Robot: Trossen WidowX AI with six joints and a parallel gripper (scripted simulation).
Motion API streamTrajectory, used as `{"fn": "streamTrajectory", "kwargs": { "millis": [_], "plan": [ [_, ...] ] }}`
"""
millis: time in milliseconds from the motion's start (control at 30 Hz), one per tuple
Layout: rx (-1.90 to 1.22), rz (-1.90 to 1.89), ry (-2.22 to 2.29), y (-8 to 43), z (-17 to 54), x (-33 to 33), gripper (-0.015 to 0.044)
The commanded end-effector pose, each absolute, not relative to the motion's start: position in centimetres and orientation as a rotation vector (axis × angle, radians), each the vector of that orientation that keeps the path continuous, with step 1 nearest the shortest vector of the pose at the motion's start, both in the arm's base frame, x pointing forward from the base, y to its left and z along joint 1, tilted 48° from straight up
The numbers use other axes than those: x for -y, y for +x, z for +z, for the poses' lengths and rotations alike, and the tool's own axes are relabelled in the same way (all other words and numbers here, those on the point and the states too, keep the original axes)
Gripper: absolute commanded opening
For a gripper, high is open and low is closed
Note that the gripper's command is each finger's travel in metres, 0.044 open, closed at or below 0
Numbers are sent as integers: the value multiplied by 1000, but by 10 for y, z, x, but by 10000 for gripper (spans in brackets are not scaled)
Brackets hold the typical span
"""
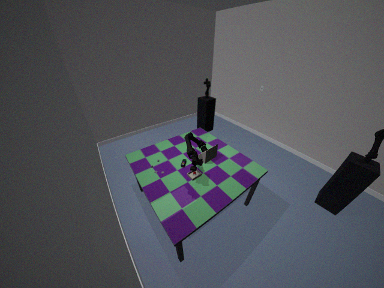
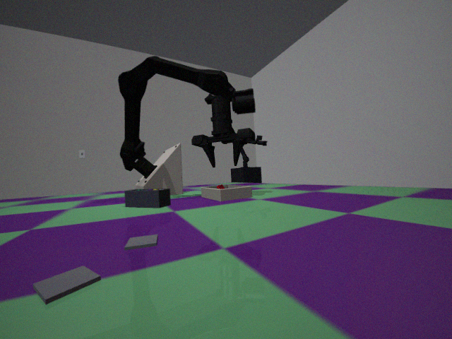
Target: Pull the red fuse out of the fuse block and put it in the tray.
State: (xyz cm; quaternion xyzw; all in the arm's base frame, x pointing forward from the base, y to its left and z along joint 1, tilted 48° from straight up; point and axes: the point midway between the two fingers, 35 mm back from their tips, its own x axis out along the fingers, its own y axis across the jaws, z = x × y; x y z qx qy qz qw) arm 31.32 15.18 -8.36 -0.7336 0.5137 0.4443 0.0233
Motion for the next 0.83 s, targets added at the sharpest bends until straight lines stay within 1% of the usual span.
{"fn": "streamTrajectory", "kwargs": {
  "millis": [0, 800],
  "plan": [
    [-1599, 1374, -2257, 312, -79, -154, 330],
    [-1594, 1377, -2271, 312, -79, -155, 330]
  ]
}}
